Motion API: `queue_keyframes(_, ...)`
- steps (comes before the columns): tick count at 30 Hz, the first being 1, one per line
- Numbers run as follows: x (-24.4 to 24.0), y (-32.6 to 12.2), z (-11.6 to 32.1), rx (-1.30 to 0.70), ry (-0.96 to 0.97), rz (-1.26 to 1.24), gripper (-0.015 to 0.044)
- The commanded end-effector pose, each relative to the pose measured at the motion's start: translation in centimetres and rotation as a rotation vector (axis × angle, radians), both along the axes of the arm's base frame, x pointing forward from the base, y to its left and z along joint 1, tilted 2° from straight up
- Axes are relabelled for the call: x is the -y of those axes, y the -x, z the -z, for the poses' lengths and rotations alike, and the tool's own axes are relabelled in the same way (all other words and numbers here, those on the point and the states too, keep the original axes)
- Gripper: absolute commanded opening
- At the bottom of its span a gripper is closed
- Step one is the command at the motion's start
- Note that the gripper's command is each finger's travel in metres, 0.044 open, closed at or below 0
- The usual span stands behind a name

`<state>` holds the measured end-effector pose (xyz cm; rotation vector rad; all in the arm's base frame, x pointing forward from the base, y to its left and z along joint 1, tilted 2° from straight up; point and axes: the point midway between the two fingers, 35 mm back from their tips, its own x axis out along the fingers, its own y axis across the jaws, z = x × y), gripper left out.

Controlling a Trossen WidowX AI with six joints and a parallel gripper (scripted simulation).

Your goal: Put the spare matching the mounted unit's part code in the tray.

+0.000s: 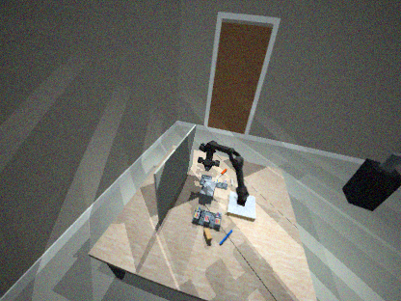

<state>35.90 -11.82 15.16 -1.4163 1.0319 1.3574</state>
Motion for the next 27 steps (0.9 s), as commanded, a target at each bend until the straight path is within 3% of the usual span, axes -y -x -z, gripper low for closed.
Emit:
queue_keyframes(1,-0.1,-0.1,0.3,0.002,-0.004,0.003,0.0)
queue_keyframes(27,0.0,-0.4,2.4,0.002,-0.004,0.003,0.0)
